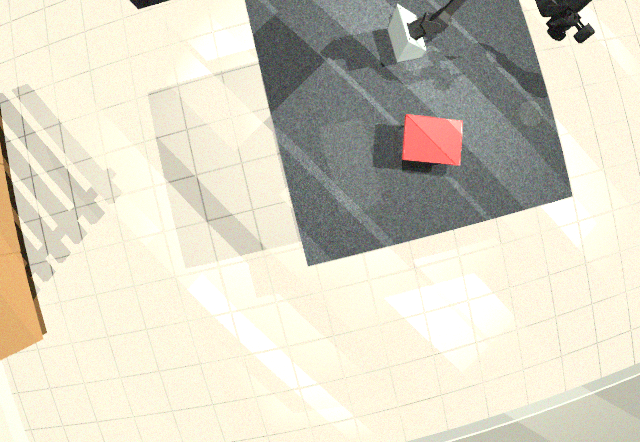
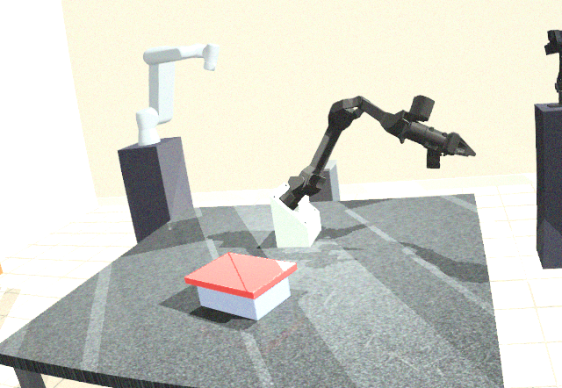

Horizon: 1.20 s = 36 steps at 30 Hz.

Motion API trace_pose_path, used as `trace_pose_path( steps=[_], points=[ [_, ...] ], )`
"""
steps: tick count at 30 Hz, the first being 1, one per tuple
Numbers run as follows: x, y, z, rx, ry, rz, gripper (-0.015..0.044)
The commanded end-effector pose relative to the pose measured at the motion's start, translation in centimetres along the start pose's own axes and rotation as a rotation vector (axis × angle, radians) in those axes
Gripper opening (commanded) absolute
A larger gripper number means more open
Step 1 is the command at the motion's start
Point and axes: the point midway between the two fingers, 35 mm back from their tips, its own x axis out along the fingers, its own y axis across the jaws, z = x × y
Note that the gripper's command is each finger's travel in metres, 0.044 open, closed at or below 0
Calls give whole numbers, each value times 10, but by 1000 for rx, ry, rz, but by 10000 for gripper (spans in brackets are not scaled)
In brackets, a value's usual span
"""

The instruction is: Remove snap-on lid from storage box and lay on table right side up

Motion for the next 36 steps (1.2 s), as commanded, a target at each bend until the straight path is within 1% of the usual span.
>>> trace_pose_path(
  steps=[1, 3, 6, 7, 10, 12, 16, 20, 22, 26, 30, 32, 36],
  points=[
    [0, 1, 2, 18, -4, 4, 374],
    [-5, 11, 15, 163, -32, 39, 321],
    [-17, 31, 45, 493, -76, 134, 243],
    [-23, 38, 54, 603, -84, 169, 235],
    [-40, 57, 83, 931, -87, 285, 235],
    [-44, 61, 90, 1005, -83, 313, 235],
    [-71, 81, 123, 1395, -30, 468, 235],
    [-89, 92, 143, 1632, 33, 567, 235],
    [-94, 95, 148, 1701, 56, 596, 235],
    [-120, 106, 172, 1988, 180, 717, 235],
    [-142, 113, 190, 2217, 317, 812, 235],
    [-149, 115, 195, 2282, 362, 839, 235],
    [-178, 120, 217, 2538, 583, 937, 235]
  ],
)
